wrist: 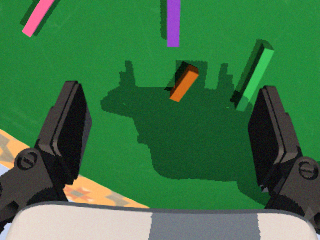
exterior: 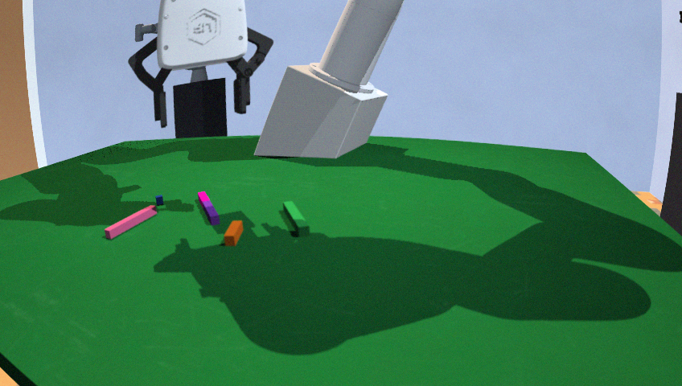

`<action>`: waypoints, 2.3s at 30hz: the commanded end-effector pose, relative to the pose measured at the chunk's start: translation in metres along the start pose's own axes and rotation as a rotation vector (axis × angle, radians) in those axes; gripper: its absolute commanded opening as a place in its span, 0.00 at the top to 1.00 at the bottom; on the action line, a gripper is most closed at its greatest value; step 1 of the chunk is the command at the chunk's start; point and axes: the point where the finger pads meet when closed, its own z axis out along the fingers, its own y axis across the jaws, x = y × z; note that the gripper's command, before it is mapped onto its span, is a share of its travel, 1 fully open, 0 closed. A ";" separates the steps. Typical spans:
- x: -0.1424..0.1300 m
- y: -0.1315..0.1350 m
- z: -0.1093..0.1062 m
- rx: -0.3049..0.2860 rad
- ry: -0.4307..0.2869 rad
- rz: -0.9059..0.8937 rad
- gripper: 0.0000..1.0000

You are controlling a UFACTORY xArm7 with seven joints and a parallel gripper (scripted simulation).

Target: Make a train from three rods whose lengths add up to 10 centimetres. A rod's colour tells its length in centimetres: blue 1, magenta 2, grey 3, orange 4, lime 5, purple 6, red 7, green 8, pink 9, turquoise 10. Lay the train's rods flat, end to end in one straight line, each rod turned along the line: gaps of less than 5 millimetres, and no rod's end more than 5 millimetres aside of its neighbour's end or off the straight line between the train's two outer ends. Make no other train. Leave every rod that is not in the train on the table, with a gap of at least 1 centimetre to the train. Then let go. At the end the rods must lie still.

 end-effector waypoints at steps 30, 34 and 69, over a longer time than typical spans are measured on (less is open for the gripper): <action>0.000 -0.001 -0.080 0.002 -0.001 0.000 0.00; 0.000 -0.001 -0.080 0.002 -0.001 0.000 0.00; 0.000 -0.001 -0.080 0.002 -0.001 0.000 0.00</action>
